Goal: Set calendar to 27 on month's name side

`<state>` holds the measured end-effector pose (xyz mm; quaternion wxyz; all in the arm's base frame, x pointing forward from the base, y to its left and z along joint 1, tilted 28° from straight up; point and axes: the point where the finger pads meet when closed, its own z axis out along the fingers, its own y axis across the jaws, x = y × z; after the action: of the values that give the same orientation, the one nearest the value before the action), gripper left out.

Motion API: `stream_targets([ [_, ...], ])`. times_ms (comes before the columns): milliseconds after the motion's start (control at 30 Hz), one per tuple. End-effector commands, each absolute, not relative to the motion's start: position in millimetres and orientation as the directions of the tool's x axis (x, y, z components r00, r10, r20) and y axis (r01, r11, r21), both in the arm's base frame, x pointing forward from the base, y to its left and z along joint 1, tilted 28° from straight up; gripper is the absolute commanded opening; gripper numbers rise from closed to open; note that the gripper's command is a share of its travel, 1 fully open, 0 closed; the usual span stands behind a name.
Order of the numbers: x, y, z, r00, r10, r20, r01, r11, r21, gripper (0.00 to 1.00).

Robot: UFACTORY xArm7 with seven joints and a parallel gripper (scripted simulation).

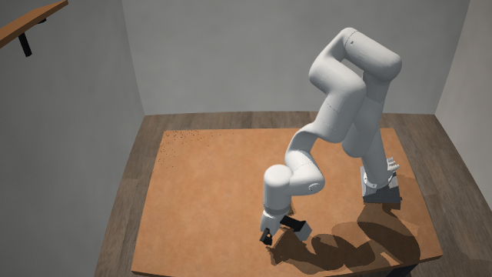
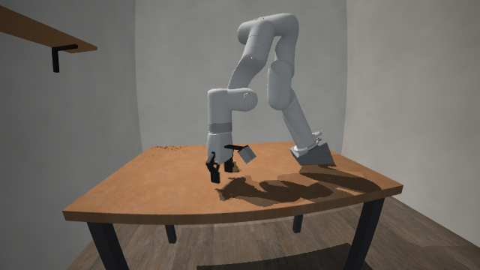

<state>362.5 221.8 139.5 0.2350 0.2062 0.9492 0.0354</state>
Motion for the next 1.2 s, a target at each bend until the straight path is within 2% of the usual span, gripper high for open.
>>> stream_targets([
  [0,363.0,222.7,140.5,-0.804,0.408,-0.433,0.374,0.913,0.166,1.0],
  [1000,346.2,223.7,172.6,-0.803,0.409,-0.432,0.375,0.912,0.167,1.0],
  [1167,347.7,221.0,173.5,-0.728,0.559,-0.398,0.506,0.829,0.238,1.0],
])
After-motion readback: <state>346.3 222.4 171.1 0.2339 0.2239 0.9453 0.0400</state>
